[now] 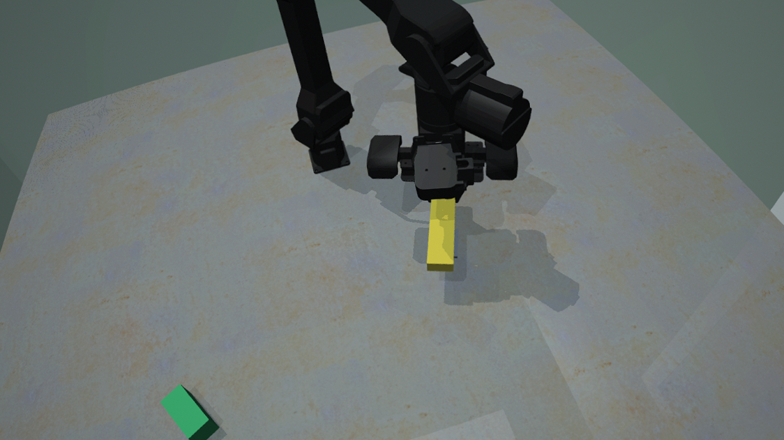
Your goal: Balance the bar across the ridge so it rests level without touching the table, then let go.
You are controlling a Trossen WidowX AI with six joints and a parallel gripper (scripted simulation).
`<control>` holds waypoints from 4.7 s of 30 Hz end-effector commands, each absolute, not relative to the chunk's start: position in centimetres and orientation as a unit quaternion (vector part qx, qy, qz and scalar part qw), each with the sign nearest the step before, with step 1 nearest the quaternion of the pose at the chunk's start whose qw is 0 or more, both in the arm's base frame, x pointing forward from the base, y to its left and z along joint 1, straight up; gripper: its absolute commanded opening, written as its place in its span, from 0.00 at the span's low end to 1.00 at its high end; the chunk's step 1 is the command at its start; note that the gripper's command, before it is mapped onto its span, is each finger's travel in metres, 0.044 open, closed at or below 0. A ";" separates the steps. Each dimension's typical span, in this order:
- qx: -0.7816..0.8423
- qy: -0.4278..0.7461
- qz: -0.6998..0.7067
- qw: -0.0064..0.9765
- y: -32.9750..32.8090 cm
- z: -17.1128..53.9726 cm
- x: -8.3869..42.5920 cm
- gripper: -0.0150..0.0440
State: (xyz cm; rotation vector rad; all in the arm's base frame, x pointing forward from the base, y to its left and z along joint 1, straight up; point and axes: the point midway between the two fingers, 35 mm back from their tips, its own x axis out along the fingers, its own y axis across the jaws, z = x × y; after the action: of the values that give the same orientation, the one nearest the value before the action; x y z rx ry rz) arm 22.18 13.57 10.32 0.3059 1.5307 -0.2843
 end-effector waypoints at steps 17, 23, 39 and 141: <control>0.139 0.689 -0.129 0.700 13.6 10.4 22.1 0.25; 0.139 0.689 -0.129 0.700 13.6 10.4 22.1 0.25; 0.139 0.689 -0.129 0.700 13.6 10.4 22.2 0.25; 0.137 0.688 -0.128 0.701 13.6 10.4 22.2 0.55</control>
State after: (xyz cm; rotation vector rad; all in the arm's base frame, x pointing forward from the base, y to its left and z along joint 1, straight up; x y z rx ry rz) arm 22.17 13.57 10.41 0.3051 1.5320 -0.2851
